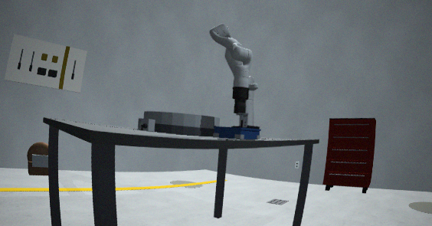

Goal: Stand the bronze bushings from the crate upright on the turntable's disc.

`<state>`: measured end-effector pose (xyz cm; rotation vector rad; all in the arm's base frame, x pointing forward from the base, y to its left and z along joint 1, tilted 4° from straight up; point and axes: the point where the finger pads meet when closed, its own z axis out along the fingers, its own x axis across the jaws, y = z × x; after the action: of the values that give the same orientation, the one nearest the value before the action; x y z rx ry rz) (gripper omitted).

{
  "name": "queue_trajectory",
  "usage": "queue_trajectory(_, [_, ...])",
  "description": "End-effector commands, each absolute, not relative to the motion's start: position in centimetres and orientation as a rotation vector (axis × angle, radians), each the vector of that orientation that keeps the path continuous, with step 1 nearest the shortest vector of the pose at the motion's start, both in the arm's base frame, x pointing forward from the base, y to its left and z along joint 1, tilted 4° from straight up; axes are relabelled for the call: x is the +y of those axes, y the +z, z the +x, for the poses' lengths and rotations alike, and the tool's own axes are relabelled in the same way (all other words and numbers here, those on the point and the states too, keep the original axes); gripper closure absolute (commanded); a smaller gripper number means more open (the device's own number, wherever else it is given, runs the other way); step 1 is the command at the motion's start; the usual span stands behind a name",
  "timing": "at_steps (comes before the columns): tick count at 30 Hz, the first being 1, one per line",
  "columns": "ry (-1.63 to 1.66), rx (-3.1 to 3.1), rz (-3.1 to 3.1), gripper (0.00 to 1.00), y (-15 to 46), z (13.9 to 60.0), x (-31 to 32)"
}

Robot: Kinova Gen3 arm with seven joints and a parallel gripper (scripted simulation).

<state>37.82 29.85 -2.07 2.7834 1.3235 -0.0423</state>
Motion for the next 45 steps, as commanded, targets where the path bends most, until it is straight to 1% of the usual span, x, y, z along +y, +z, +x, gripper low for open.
queue_trajectory(1, [-0.051, 1.301, 2.793, 0.24, -2.2, 37.7, 29.9])
queue_trajectory(12, [-0.049, 1.302, 2.793, 0.24, -2.2, 37.7, 29.9])
queue_trajectory(28, [-0.045, 1.31, 2.789, 0.24, -4.1, 37.7, 29.8])
queue_trajectory(45, [-0.049, 1.305, 2.787, 0.24, -4.1, 37.8, 29.6])
